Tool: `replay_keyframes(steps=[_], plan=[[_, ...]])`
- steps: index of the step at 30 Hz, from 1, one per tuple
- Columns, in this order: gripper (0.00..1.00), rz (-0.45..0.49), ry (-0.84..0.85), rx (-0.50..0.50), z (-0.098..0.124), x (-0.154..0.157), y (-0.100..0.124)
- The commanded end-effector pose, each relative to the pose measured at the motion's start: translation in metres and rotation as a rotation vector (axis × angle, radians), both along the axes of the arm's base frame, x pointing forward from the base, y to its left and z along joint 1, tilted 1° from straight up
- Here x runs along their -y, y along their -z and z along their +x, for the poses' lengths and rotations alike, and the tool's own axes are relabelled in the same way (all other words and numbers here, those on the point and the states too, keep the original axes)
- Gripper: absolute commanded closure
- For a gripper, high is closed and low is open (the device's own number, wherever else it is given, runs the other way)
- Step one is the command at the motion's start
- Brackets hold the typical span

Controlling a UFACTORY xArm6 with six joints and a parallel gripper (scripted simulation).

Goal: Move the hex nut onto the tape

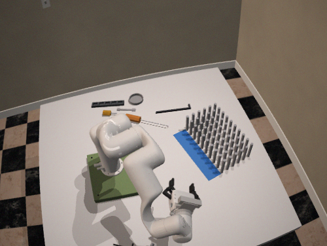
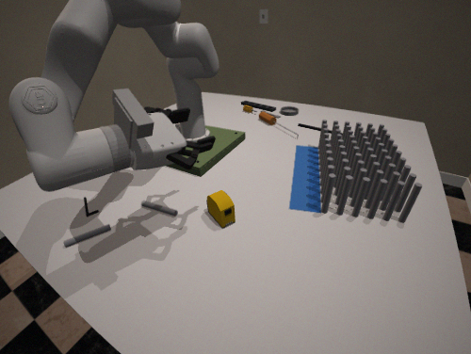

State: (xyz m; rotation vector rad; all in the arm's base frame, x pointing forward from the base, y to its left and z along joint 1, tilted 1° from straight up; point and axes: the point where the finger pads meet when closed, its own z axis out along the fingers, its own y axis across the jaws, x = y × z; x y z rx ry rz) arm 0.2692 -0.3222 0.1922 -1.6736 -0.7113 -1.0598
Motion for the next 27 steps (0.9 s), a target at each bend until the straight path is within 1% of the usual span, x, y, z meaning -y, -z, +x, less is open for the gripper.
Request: replay_keyframes(steps=[1, 4, 6, 7, 8, 10, 12, 13, 15, 16, 17, 18, 19, 20, 21, 22, 23, 24, 25, 27], plan=[[0.00, -0.028, -0.045, -0.030, 0.016, -0.015, 0.002], [0.00, -0.072, -0.118, -0.080, 0.039, -0.042, 0.008], [0.00, -0.118, -0.186, -0.122, 0.057, -0.069, 0.014], [0.00, -0.147, -0.226, -0.145, 0.063, -0.080, 0.017], [0.00, -0.147, -0.226, -0.145, 0.067, -0.085, 0.017], [0.00, -0.147, -0.226, -0.145, 0.067, -0.085, 0.017], [0.00, -0.218, -0.316, -0.189, 0.085, -0.122, 0.025], [0.00, -0.261, -0.365, -0.210, 0.087, -0.134, 0.028], [0.00, -0.261, -0.365, -0.210, 0.093, -0.143, 0.029], [0.00, -0.308, -0.417, -0.228, 0.098, -0.162, 0.033], [0.00, -0.308, -0.417, -0.228, 0.100, -0.165, 0.033], [0.00, -0.360, -0.471, -0.244, 0.104, -0.185, 0.037], [0.00, -0.360, -0.471, -0.244, 0.106, -0.188, 0.037], [0.00, -0.415, -0.527, -0.255, 0.108, -0.207, 0.041], [0.00, -0.415, -0.527, -0.255, 0.110, -0.212, 0.041], [0.00, -0.475, -0.584, -0.262, 0.110, -0.228, 0.045], [0.00, -0.475, -0.584, -0.262, 0.113, -0.237, 0.046], [0.00, -0.538, -0.641, -0.263, 0.111, -0.250, 0.049], [0.00, -0.538, -0.641, -0.263, 0.114, -0.262, 0.050], [0.00, -0.538, -0.641, -0.263, 0.114, -0.262, 0.050]])
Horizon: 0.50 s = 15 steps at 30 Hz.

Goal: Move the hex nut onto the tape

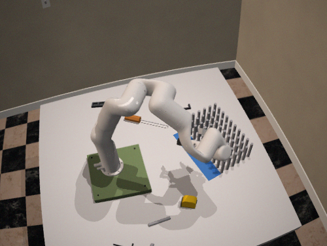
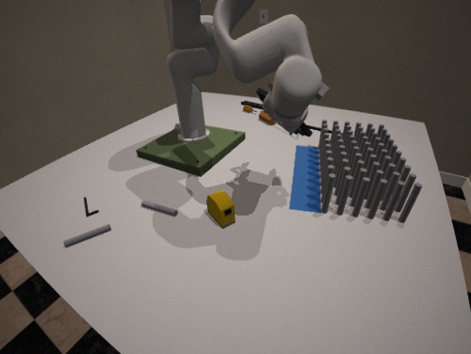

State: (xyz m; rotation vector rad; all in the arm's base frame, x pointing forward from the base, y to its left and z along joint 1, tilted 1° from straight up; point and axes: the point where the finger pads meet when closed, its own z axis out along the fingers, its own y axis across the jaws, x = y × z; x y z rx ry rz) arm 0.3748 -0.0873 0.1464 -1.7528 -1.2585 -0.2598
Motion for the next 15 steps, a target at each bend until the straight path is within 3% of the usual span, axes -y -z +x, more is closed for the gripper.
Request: replay_keyframes(steps=[1, 2, 7, 10, 12, 15], plan=[[0.00, -0.126, -0.108, 0.008, 0.008, -0.052, 0.008], [0.00, -0.181, -0.176, 0.022, 0.005, -0.069, 0.011], [0.00, -0.235, -0.244, 0.042, 0.003, -0.101, 0.015], [0.00, -0.337, -0.379, 0.100, -0.007, -0.145, 0.021], [0.00, -0.337, -0.379, 0.100, -0.007, -0.148, 0.022], [0.00, -0.424, -0.511, 0.181, -0.022, -0.191, 0.026]])
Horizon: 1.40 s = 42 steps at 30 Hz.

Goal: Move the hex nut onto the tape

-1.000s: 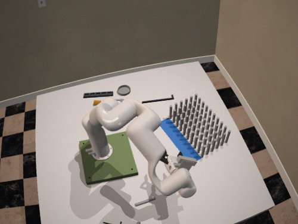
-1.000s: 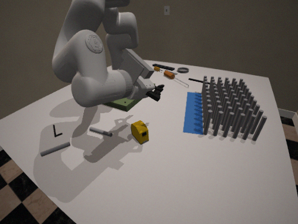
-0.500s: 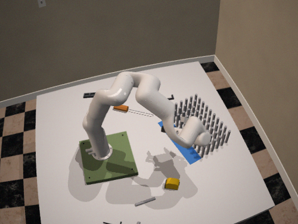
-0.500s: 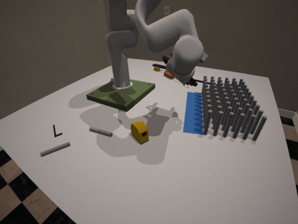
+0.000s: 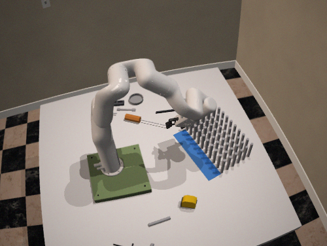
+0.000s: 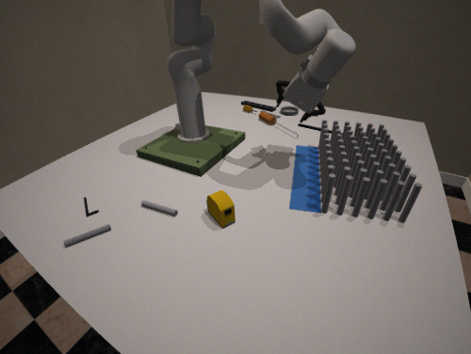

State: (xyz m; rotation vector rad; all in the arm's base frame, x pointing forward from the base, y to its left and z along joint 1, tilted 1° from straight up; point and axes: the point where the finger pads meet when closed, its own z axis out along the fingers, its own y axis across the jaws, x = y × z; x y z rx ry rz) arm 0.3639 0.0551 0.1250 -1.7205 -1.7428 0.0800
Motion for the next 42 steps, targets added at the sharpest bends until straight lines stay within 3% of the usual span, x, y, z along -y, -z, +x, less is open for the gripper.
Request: replay_keyframes(steps=[1, 2, 5, 7, 8, 16, 19, 22, 32, 42], plan=[[0.00, -0.106, -0.137, 0.088, -0.011, -0.049, 0.005], [0.00, -0.106, -0.137, 0.088, -0.011, -0.049, 0.005], [0.00, -0.164, -0.272, 0.175, -0.029, -0.089, 0.008], [0.00, -0.164, -0.272, 0.175, -0.029, -0.089, 0.008], [0.00, -0.185, -0.337, 0.222, -0.039, -0.107, 0.009], [0.00, -0.219, -0.567, 0.406, -0.083, -0.170, 0.011], [0.00, -0.219, -0.567, 0.406, -0.083, -0.170, 0.011], [0.00, -0.207, -0.701, 0.524, -0.115, -0.204, 0.010], [0.00, -0.147, -0.880, 0.687, -0.169, -0.245, 0.008], [0.00, -0.140, -0.894, 0.700, -0.173, -0.248, 0.007]])
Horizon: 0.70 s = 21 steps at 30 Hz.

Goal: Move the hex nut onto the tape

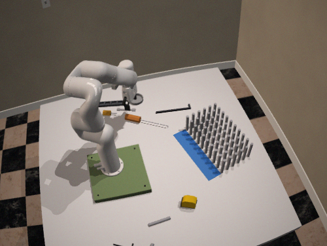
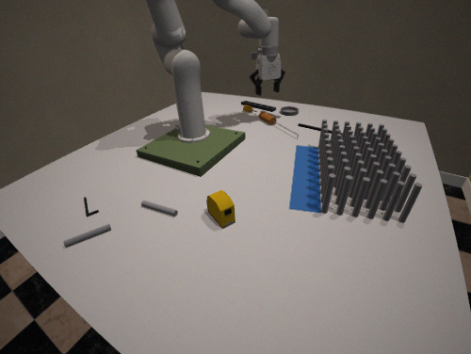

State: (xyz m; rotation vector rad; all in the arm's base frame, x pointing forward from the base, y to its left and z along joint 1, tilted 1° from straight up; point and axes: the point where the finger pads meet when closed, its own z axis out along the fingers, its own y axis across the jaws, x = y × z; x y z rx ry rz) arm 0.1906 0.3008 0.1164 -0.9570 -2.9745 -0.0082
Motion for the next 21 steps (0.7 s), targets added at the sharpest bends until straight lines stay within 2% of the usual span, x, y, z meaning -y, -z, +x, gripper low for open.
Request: replay_keyframes(steps=[1, 3, 4, 12, 21], plan=[[0.00, 0.004, -0.003, 0.006, 0.000, -0.002, -0.001], [0.00, 0.004, -0.003, 0.006, 0.000, -0.002, -0.001], [0.35, 0.004, -0.003, 0.006, 0.000, -0.002, -0.001], [0.35, 0.004, -0.004, 0.006, 0.000, -0.002, 0.004], [0.35, 0.004, -0.004, 0.005, 0.000, -0.003, 0.034]])
